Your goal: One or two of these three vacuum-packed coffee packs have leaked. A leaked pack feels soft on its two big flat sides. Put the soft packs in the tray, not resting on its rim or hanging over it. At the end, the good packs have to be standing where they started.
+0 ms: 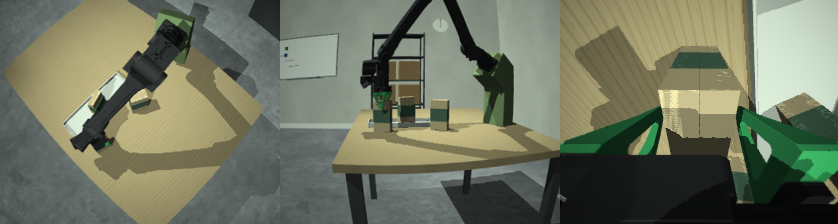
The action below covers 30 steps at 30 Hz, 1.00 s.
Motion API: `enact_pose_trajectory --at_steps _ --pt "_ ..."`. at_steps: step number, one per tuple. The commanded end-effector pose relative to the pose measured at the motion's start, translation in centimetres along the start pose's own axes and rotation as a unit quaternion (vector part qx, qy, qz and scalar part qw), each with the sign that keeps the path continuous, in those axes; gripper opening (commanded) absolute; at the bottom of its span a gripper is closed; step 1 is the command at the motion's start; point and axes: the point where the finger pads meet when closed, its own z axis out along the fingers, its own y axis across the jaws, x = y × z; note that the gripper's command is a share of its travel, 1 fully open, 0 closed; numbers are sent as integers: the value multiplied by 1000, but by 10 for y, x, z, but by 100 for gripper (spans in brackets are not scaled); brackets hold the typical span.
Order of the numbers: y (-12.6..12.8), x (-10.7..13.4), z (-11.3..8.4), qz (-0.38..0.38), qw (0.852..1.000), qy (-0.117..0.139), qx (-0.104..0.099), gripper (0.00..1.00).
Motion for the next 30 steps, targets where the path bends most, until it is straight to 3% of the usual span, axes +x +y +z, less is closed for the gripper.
enact_pose_trajectory --at_steps 1,30 --pt "2 2 7 2 1000 5 -2 78" --pt "4 1 5 1 1000 3 -3 78"
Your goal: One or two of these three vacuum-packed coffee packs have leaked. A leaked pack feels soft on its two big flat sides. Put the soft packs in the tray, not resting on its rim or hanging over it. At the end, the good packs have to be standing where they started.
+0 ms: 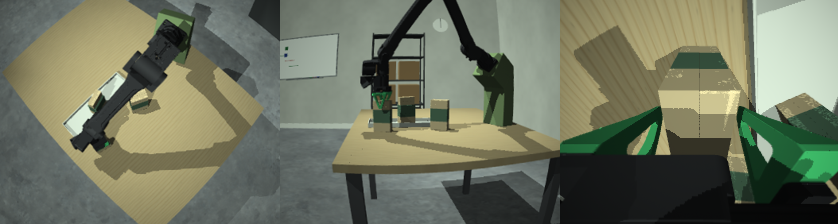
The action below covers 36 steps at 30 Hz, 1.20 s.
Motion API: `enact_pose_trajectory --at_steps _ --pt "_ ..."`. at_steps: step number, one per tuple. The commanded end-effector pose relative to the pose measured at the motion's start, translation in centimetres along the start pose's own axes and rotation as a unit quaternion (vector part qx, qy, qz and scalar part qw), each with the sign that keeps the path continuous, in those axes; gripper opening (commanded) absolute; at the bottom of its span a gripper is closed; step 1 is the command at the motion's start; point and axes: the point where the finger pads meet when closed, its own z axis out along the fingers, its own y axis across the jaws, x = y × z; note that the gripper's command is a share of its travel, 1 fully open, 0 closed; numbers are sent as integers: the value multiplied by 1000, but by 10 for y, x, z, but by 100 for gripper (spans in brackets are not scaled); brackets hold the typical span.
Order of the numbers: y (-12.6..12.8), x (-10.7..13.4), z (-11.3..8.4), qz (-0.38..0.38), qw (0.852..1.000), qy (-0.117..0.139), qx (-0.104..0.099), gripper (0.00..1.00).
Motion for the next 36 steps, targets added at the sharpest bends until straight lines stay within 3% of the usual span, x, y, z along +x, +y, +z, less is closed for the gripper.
enact_pose_trajectory --at_steps 1,18,22,25,27,30,34,35,36 --pt "4 1 5 1 1000 3 -3 78" --pt "4 1 5 1 1000 3 -3 78" --pt "-1 -2 -27 -3 1000 -7 1 78" --pt "2 -6 -67 -5 1000 -11 0 78" --pt "2 -6 -67 -5 1000 -11 0 78" --pt "11 -19 -103 -12 1000 -24 -5 78" --pt "11 -19 -107 -12 1000 -24 -5 78" --pt "2 -16 -91 -4 1000 -8 1 78" --pt "2 -15 -91 -4 1000 -8 1 78"
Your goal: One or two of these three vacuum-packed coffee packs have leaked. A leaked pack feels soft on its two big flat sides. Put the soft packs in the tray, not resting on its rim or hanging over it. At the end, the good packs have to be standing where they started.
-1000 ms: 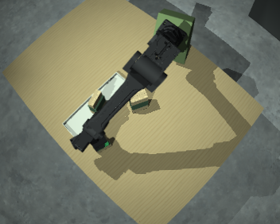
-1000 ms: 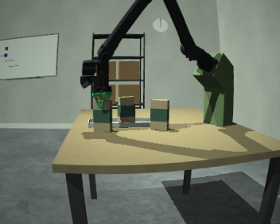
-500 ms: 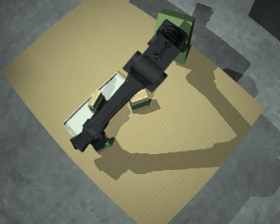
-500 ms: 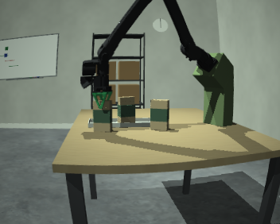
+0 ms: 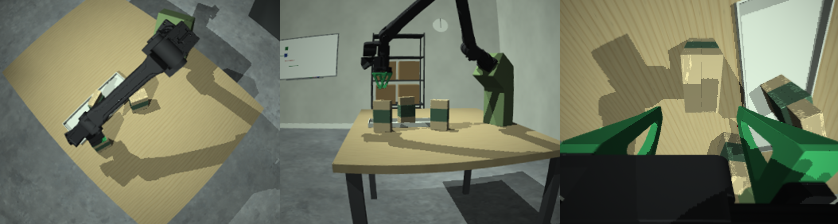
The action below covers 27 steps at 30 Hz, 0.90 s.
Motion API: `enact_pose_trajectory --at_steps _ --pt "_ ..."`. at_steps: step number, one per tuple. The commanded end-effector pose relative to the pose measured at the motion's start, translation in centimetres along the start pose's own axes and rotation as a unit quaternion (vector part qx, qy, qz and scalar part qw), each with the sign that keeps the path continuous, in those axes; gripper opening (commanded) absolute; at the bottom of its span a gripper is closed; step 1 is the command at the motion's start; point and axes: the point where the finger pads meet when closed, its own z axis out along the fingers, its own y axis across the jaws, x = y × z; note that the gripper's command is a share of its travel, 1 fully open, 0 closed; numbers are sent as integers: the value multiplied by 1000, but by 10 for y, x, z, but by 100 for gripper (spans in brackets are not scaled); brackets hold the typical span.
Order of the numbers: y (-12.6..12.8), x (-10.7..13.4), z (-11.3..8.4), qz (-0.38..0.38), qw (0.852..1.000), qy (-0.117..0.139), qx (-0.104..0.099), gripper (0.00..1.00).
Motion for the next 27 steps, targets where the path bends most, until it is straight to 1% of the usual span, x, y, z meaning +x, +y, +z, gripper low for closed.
enact_pose_trajectory --at_steps 1,2,8,10,27 --pt "2 -11 2 -10 1000 0 1 78" --pt "-2 -4 6 -7 1000 7 3 78" --pt "-2 -6 6 -9 1000 4 2 78" --pt "0 -6 3 -10 1000 1 1 78" --pt "0 -6 3 -9 1000 1 1 78"
